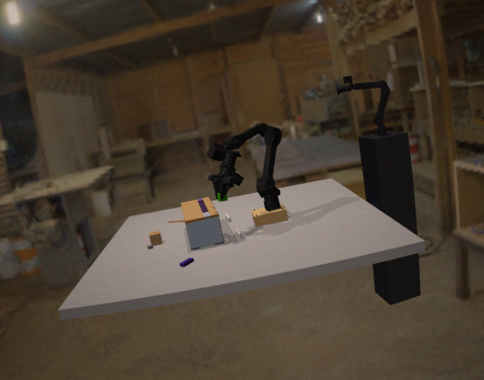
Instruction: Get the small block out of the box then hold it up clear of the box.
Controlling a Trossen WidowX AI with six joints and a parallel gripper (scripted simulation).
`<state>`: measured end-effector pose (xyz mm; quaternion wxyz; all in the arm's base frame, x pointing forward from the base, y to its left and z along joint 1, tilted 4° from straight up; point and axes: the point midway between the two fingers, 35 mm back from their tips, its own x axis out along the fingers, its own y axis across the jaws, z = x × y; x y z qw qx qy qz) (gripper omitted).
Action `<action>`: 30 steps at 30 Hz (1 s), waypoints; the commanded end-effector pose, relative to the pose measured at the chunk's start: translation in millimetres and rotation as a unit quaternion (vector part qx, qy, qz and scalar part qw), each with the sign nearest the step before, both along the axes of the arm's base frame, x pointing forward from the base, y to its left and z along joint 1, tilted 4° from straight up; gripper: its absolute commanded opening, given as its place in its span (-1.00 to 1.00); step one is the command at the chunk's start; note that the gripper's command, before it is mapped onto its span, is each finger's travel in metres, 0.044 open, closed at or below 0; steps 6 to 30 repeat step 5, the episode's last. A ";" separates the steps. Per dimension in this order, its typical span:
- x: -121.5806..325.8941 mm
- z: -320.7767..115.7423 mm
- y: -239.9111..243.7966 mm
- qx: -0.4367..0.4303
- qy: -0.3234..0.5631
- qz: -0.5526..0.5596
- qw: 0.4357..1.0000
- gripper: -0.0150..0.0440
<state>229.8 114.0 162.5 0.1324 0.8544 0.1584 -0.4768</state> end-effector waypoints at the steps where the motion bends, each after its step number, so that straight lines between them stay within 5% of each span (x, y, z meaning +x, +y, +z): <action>1: -0.5 -0.1 0.6 0.001 0.001 0.003 1.000 -0.49; 30: -0.5 -0.1 0.6 0.001 0.001 0.003 1.000 -0.49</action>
